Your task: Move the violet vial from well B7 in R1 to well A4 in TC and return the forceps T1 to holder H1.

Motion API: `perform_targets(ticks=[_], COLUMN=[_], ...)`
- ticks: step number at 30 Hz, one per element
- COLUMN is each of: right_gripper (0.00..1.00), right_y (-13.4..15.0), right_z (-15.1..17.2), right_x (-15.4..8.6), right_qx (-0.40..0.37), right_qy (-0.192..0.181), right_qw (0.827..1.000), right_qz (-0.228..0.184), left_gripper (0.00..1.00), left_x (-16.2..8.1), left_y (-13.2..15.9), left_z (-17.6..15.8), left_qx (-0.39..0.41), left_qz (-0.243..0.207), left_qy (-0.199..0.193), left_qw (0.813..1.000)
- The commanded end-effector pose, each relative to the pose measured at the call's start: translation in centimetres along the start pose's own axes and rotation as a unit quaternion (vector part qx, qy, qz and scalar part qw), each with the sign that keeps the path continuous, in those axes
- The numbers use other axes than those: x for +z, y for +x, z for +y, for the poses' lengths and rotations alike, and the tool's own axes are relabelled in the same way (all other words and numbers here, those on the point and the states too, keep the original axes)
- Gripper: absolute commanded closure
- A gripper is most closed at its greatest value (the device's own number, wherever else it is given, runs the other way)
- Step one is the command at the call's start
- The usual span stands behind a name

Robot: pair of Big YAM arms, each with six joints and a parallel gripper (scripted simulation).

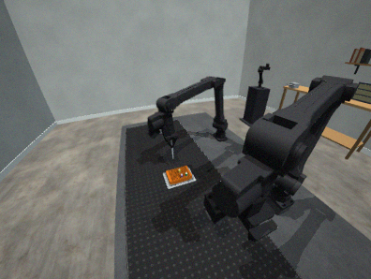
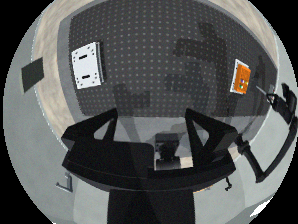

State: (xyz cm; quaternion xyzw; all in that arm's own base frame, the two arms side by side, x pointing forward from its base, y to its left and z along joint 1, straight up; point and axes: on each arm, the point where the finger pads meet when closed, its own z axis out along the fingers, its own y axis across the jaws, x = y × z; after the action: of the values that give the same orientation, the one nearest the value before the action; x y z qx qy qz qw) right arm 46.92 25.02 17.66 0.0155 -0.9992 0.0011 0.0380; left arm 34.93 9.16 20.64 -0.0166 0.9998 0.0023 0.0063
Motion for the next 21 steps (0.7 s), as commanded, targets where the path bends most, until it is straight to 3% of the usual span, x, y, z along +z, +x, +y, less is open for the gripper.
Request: perform_targets(ticks=[1,4,5,9,21], right_gripper=[0.93,0.93,0.93,0.93,0.93], right_y=[-0.2,-0.2,-1.5,-0.3,-0.4], right_z=[-1.0,-1.2,-0.4,-2.0,-3.7], right_x=[-2.1,-2.1,-4.5,-2.1,-2.1], right_qx=[-0.004,-0.004,-0.007,-0.004,-0.004], right_qy=[-0.013,-0.012,-0.025,-0.012,-0.011], right_qw=[1.000,1.000,0.998,1.000,1.000], right_qz=[-0.022,-0.022,-0.050,-0.022,-0.022], left_gripper=[0.00,0.00,0.00,0.00,0.00], left_x=[0.8,0.8,0.8,0.8,0.8], left_y=[0.1,0.1,0.1,0.1,0.1], left_z=[-0.4,-0.4,-0.4,-0.4,-0.4], left_qx=[0.010,0.010,0.010,0.010,0.010], left_qz=[0.013,0.013,0.013,0.013,0.013], left_qy=[0.005,0.005,0.005,0.005,0.005], left_qw=[1.000,1.000,1.000,1.000,1.000])
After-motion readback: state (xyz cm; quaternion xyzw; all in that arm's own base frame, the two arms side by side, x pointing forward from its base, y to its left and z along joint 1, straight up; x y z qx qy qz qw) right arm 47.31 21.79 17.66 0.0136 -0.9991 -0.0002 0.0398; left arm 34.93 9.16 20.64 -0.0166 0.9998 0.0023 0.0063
